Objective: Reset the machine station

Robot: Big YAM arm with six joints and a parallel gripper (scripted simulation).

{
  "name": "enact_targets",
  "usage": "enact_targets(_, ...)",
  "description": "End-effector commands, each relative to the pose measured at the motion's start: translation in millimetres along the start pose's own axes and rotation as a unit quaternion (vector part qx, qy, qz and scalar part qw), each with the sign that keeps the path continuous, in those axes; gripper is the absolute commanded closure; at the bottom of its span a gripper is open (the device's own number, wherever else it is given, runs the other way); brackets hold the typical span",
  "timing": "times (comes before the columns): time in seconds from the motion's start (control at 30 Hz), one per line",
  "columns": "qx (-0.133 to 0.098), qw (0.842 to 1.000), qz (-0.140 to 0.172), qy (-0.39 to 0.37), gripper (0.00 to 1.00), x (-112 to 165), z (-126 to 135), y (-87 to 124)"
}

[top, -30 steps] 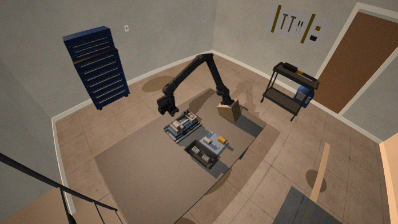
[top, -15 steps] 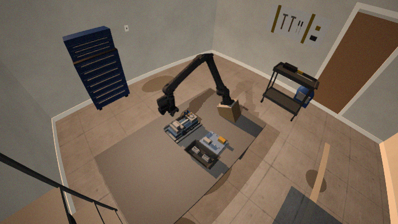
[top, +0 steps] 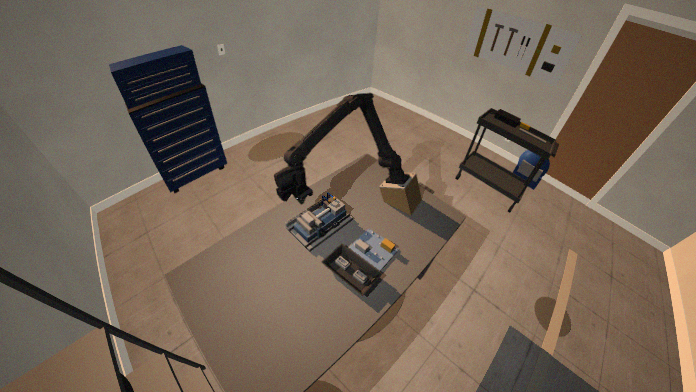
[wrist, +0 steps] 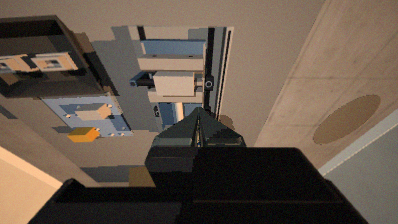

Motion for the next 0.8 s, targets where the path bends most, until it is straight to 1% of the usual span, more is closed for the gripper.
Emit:
enact_targets(0.0, 0.001, 0.999, -0.030, -0.023, 1.00, -12.9, -19.7, 19.0)
enact_targets(0.23, 0.001, 0.999, -0.026, -0.020, 1.00, -11.9, -17.8, 13.5)
enact_targets(0.37, 0.000, 1.000, -0.017, -0.014, 1.00, -8.5, -13.6, 2.3)
enact_targets(0.43, 0.000, 1.000, -0.017, -0.014, 1.00, -8.5, -13.6, 2.3)
enact_targets(0.77, 0.000, 1.000, -0.002, -0.005, 1.00, -3.8, -7.3, -24.0)
Point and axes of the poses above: the point where the finger pads meet when closed, its own y axis back along the fingers, its own z axis across the jaws, x = y × z, the point moved 9 cm from there along y, back along the fingers, and after that the axes turned 5 degrees about -y, right-handed, at the moved point
